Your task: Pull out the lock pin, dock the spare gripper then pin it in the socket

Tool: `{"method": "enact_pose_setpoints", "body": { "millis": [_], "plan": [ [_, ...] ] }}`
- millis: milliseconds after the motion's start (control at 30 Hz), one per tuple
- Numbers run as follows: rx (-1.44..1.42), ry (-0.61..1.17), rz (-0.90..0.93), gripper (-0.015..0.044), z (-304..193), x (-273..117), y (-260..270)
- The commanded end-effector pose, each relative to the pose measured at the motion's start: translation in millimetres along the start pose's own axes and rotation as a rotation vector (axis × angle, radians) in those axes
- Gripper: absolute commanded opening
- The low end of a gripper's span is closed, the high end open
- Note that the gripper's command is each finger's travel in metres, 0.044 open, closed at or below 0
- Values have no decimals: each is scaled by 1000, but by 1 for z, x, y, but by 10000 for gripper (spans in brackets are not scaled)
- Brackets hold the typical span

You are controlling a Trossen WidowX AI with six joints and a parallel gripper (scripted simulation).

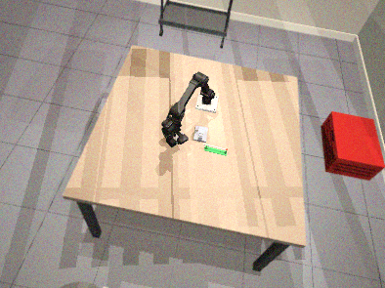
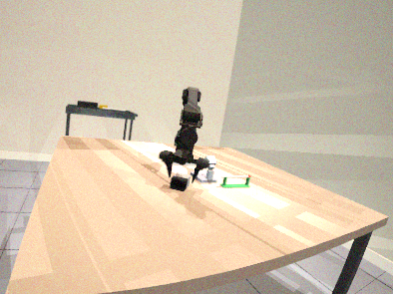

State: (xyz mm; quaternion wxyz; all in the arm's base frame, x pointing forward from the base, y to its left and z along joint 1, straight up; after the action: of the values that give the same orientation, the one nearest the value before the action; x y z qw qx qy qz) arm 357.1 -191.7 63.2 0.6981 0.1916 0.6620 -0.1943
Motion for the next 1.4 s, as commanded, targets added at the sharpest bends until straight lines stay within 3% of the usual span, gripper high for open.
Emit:
{"method": "enact_pose_setpoints", "body": {
  "millis": [0, 500, 733, 933, 1200, 1367],
  "plan": [
    [5, 16, -3, 440, -3, 11, 0],
    [5, 16, -3, 440, -4, 23, -1],
    [5, 16, -3, 256, -4, 23, -1],
    [5, 16, -3, 216, -4, 23, 0],
    [5, 16, -3, 6, -3, 3, 0],
    [5, 16, -3, 0, -3, -20, 0]
  ]
}}
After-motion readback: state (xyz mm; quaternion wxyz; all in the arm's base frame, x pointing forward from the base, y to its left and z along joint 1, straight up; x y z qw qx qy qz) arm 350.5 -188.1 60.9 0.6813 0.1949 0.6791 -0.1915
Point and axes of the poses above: the point midway between the two fingers, 35 mm back from their tips, its own x axis out along the fingers, its own y axis across the jaws, z = x × y, the point moved 1 cm from there along -x, back along the fingers, and after that the axes turned 14 degrees about -x, right-handed, at the moved point
